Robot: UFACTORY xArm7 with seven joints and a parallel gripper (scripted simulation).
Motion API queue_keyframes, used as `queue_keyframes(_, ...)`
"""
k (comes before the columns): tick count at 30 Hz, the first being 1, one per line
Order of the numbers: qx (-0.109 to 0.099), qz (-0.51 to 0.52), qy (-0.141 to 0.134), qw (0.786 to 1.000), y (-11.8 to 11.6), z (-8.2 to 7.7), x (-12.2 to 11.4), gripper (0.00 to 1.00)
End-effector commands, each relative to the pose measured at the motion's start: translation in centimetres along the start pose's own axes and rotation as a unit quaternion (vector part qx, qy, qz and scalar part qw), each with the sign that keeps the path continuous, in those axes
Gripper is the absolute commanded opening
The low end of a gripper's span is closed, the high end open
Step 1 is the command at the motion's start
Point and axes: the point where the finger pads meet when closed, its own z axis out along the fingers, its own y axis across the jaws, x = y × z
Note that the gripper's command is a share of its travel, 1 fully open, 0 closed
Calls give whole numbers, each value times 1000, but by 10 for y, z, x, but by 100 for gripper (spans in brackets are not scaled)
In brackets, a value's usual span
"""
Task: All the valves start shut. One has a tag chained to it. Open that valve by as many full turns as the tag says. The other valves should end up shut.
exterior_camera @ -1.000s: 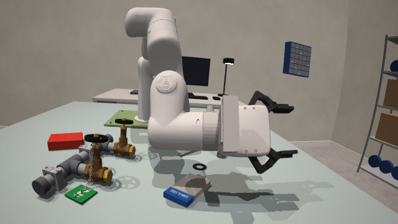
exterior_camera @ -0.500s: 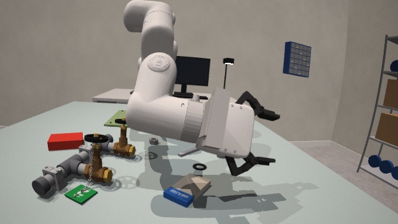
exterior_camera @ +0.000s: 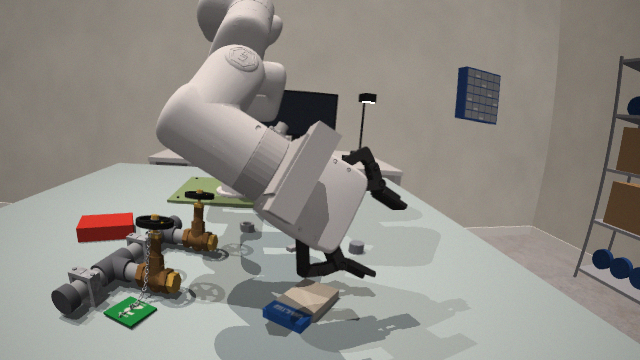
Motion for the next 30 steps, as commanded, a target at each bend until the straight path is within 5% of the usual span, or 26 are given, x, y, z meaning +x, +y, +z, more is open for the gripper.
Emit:
queue_keyframes(1, -68, 18, -43, 997, 18, -31, -8, 100)
queue_keyframes(15, -227, 68, -88, 968, 57, -119, -20, 100)
queue_keyframes(17, -227, 68, -88, 968, 57, -119, -20, 100)
queue_keyframes(18, -260, 80, -93, 958, 64, -139, -22, 100)
queue_keyframes(30, -384, 123, -96, 910, 81, -224, -27, 100)
